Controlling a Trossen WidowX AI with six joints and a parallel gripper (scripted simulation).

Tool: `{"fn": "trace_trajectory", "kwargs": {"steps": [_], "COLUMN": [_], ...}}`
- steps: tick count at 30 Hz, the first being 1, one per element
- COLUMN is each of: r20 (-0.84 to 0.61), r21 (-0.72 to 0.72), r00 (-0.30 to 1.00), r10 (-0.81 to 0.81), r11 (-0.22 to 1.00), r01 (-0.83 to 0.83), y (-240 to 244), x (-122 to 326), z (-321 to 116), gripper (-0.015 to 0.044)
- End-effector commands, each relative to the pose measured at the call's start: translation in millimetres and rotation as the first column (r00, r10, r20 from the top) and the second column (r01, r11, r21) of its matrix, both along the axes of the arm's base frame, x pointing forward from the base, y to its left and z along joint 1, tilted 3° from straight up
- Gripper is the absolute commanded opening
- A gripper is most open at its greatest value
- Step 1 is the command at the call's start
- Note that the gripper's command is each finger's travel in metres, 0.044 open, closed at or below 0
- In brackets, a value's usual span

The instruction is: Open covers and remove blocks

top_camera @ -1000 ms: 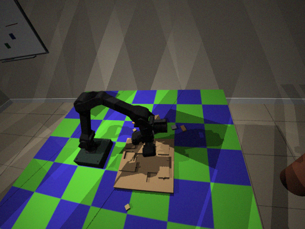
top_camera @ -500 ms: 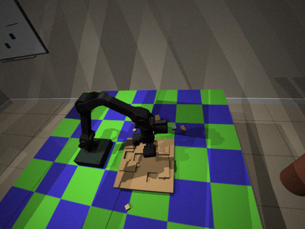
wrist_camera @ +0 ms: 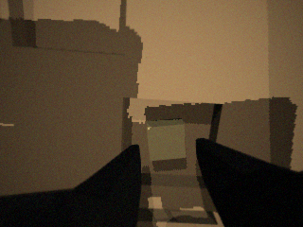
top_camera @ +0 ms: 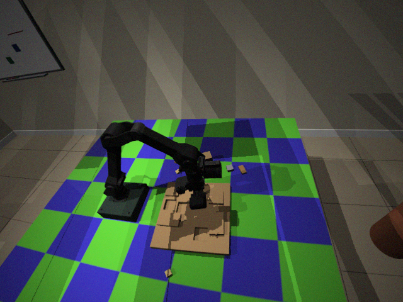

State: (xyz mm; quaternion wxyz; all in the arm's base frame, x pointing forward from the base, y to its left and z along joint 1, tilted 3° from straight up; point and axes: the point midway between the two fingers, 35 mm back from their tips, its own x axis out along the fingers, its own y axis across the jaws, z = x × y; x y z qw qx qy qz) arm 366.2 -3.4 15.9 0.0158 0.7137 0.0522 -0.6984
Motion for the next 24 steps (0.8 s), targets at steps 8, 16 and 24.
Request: {"fn": "trace_trajectory", "kwargs": {"steps": [8,16,24], "r20": [0.0,0.0,0.0], "r21": [0.003,0.003,0.0], "r00": [1.0,1.0,1.0], "r10": [-0.004,-0.004,0.0], "r11": [1.0,1.0,1.0], "r01": [0.004,0.004,0.0], "y": [0.8,1.2,0.6], "x": [-0.3,-0.2,0.3], "z": [-5.0,-11.8,-10.4], "gripper": [0.0144,0.0144,0.0097]}}
